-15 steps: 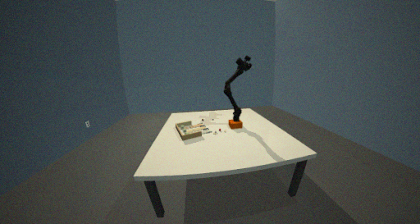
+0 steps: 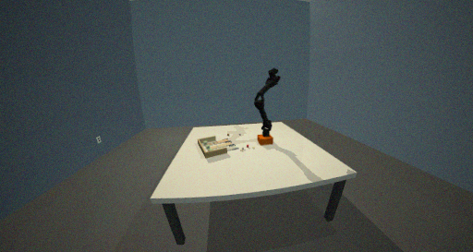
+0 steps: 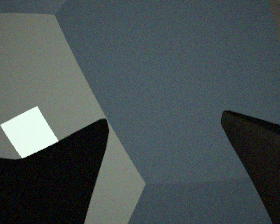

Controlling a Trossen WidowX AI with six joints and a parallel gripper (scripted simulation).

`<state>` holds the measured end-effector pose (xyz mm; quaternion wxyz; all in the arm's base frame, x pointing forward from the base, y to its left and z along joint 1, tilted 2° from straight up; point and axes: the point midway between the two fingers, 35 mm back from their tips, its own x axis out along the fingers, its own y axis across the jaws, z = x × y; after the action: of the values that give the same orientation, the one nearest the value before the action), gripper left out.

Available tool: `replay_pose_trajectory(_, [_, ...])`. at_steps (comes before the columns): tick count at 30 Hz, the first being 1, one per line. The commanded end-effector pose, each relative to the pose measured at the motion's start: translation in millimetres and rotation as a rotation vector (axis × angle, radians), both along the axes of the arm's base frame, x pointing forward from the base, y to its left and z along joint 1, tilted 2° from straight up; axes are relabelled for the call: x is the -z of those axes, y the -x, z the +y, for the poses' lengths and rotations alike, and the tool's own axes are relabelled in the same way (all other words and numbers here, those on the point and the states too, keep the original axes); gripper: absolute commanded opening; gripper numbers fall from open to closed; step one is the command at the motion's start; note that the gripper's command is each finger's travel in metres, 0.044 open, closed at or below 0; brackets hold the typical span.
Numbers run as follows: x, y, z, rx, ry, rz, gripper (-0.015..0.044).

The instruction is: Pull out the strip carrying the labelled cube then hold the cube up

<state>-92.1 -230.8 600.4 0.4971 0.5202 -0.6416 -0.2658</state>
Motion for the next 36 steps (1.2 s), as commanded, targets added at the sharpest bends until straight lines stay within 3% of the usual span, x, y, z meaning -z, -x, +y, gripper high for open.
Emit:
replay_pose_trajectory(1, [26, -38, -28, -0.100, -0.023, 0.113, 0.0400])
replay_pose_trajectory(10, [89, -132, -66, -0.305, -0.063, 0.369, 0.0400])
replay_pose_trajectory(18, [153, -234, -59, -0.504, -0.044, 0.662, 0.0400])
replay_pose_trajectory(28, [237, -349, 12, -0.766, 0.133, 1.078, 0.0400])
replay_pose_trajectory(36, [298, -402, 97, -0.937, 0.388, 1.374, 0.0400])
